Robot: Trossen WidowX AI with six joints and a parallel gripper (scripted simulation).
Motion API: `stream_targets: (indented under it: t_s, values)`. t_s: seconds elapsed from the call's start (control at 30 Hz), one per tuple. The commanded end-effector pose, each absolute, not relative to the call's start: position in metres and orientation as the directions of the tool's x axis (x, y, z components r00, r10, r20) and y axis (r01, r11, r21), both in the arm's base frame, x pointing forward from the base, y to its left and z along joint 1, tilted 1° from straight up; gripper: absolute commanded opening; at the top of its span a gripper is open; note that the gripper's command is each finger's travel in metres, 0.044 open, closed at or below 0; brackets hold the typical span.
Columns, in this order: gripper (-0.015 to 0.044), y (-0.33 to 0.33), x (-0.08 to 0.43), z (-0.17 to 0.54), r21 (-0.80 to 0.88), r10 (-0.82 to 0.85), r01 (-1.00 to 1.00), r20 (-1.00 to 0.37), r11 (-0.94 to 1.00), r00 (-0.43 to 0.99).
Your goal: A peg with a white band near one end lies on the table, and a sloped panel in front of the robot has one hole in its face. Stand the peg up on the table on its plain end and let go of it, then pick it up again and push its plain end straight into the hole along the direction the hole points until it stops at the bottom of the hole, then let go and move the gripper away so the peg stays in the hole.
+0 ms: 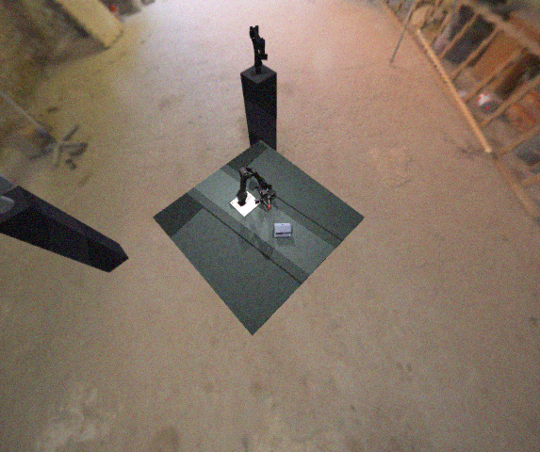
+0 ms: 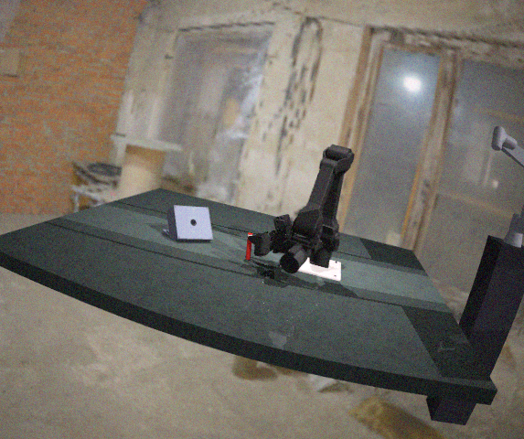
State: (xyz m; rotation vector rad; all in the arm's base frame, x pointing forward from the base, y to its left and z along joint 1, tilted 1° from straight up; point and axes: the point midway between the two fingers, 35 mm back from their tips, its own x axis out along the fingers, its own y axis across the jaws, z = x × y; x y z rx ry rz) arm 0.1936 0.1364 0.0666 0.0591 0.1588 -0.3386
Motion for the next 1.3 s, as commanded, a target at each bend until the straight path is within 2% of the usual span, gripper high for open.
stream_targets:
  t_s: [0.0, 1.13, 1.17, 1.27]
  values:
    - [0.0051, 0.1370, 0.1924, 0.0649, 0.031, -0.326, 0.335, -0.166, 0.942, 0.931]
    - [0.0051, 0.1378, 0.1850, 0.0635, 0.041, -0.317, 0.324, -0.131, 0.945, 0.939]
    - [0.0056, 0.1372, 0.1859, 0.0652, 0.041, -0.316, 0.324, -0.130, 0.945, 0.940]
    - [0.0130, 0.1373, 0.1858, 0.0652, 0.042, -0.316, 0.323, -0.129, 0.945, 0.940]
